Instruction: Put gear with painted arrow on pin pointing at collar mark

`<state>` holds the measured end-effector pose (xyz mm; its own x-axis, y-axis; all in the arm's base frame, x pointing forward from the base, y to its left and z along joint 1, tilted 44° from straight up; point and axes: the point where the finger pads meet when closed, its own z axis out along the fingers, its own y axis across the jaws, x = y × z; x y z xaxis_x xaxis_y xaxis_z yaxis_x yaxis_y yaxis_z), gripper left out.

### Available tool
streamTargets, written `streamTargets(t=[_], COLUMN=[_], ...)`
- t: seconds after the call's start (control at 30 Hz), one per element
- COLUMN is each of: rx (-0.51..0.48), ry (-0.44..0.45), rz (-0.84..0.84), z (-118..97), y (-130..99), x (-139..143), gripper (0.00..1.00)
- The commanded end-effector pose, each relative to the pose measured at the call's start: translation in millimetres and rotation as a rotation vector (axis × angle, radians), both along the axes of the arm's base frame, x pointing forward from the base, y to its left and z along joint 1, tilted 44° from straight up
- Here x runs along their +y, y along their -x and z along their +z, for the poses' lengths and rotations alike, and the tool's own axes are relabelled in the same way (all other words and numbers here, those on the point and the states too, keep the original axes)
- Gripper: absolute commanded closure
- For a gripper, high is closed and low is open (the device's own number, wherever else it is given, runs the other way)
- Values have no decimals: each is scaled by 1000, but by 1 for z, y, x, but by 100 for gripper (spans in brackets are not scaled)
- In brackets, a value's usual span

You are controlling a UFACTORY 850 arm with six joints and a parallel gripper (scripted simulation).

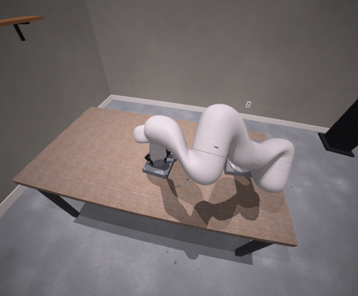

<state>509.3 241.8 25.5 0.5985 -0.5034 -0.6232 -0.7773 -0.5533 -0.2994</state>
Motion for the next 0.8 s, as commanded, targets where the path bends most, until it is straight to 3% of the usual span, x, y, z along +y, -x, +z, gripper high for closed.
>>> streamTargets(t=[0.0, 0.77], rx=[-2, -2], ry=[0, 0], rz=[-1, -1], z=[-3, -8], y=[0, 1], x=[3, 7], gripper=[7, 7])
